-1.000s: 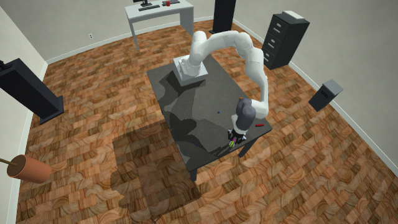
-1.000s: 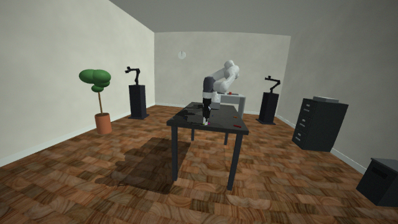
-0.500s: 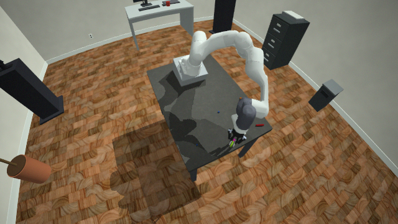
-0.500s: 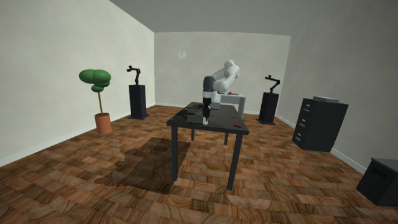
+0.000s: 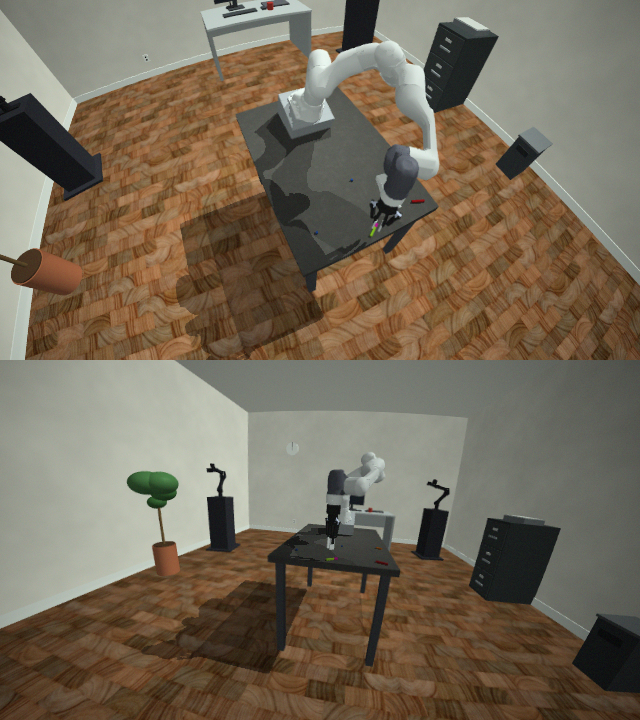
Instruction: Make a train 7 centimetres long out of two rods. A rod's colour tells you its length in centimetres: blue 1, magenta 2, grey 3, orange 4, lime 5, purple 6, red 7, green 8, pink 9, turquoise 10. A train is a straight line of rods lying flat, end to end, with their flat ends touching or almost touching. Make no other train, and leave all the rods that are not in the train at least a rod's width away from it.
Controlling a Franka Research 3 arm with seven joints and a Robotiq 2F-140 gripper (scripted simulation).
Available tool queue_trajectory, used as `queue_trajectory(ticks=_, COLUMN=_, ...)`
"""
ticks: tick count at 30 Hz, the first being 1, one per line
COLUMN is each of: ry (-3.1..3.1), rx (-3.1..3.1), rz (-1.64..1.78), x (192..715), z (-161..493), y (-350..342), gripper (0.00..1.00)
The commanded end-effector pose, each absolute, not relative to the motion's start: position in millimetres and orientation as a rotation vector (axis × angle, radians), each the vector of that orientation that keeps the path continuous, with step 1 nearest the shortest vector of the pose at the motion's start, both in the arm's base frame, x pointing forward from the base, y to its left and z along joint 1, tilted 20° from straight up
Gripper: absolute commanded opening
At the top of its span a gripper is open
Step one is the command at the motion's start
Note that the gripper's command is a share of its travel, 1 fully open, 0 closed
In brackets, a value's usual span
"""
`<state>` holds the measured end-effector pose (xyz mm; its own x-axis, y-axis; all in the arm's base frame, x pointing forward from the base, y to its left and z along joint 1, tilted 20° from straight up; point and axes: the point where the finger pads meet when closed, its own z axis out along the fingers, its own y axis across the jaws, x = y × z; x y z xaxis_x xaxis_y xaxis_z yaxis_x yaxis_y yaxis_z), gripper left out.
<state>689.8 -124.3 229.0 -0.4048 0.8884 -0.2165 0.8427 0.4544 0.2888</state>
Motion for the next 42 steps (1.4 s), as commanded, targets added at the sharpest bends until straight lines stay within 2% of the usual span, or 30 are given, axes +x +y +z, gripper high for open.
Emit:
queue_trajectory(ticks=1, ry=2.381, rx=1.490, rz=0.190, x=681, z=237, y=-121, gripper=0.23)
queue_trajectory(ticks=8, ry=2.381, rx=1.490, rz=0.190, x=678, z=245, y=-120, gripper=0.23)
queue_trajectory(ticks=9, ry=2.381, rx=1.490, rz=0.190, x=678, z=245, y=-120, gripper=1.00)
queue_trajectory(ticks=33, ry=2.381, rx=1.490, rz=0.190, x=678, z=245, y=-120, gripper=1.00)
queue_trajectory(ticks=42, ry=2.381, rx=1.490, rz=0.190, x=670, z=266, y=-119, gripper=1.00)
